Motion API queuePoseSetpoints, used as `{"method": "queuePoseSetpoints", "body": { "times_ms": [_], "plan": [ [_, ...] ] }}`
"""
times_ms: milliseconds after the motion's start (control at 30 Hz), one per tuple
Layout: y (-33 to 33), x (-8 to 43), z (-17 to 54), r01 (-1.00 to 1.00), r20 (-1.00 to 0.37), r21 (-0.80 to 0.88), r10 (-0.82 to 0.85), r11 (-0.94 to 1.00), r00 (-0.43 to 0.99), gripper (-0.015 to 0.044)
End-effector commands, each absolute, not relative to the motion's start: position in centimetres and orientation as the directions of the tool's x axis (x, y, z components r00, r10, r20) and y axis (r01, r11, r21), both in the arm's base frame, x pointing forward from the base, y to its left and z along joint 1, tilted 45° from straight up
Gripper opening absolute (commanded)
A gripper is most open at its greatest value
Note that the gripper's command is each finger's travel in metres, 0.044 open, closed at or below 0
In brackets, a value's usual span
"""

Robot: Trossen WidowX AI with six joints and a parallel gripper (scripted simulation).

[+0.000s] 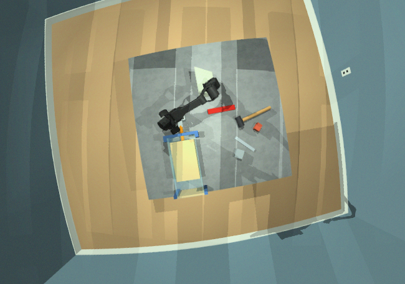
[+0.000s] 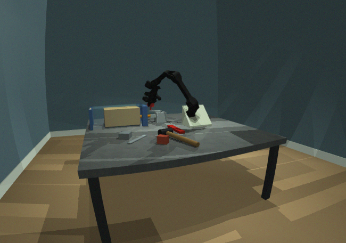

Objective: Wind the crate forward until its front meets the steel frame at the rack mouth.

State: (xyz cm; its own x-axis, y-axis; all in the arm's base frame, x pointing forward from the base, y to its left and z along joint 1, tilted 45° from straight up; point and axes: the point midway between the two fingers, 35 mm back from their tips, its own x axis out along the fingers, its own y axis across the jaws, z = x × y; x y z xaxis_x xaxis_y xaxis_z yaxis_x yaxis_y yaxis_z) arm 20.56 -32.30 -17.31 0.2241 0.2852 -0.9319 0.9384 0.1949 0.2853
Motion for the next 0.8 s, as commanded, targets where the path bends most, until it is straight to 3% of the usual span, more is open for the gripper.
{"method": "queuePoseSetpoints", "body": {
  "times_ms": [0, 767],
  "plan": [
    [-31.2, 21.9, -16.7, 0.929, -0.918, 0.315, 0.309, 0.192, 0.247, 0.0000],
    [-29.8, 23.4, -15.2, 0.929, -0.917, 0.316, 0.311, 0.191, 0.248, 0.0000]
  ]
}}
